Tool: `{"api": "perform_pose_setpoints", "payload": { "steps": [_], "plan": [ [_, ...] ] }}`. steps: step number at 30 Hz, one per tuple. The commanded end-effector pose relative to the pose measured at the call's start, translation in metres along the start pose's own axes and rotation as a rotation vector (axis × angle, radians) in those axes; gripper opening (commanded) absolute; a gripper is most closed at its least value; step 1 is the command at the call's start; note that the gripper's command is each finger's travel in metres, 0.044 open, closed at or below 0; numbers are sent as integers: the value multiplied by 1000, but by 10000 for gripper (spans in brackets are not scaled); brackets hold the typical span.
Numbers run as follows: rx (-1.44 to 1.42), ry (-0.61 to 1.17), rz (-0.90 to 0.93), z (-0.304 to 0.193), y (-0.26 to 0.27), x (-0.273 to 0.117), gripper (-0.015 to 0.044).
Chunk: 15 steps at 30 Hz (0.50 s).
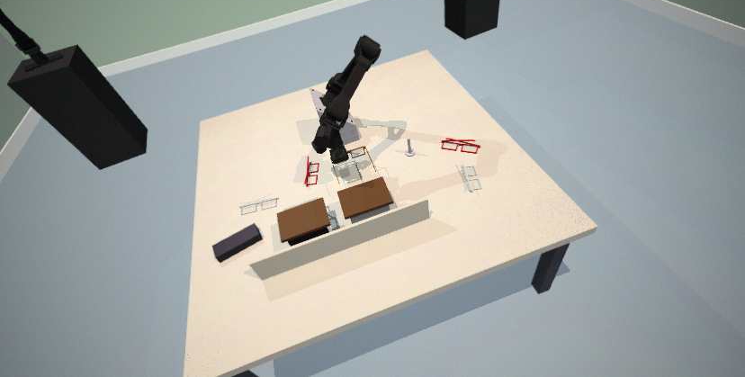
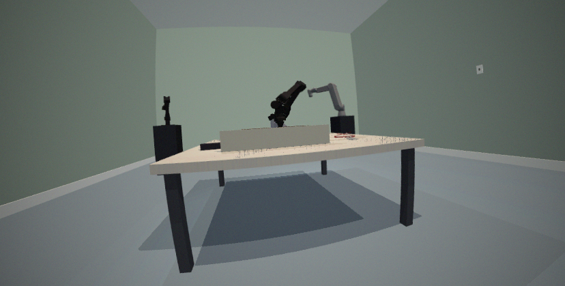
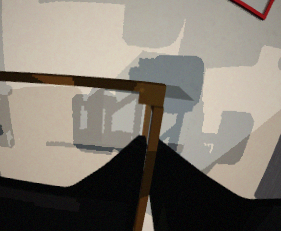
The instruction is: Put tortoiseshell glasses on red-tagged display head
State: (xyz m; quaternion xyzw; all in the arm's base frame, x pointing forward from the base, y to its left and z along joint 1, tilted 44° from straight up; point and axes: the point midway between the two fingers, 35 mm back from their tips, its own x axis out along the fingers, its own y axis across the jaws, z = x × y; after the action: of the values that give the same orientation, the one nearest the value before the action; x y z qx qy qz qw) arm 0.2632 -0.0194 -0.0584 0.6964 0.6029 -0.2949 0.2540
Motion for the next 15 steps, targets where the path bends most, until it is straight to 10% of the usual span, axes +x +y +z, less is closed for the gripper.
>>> {"api": "perform_pose_setpoints", "payload": {
  "steps": [1,15],
  "plan": [
    [10,7,-1,0,-2,6,0],
    [10,7,-1,-1,2,10,0]
  ]
}}
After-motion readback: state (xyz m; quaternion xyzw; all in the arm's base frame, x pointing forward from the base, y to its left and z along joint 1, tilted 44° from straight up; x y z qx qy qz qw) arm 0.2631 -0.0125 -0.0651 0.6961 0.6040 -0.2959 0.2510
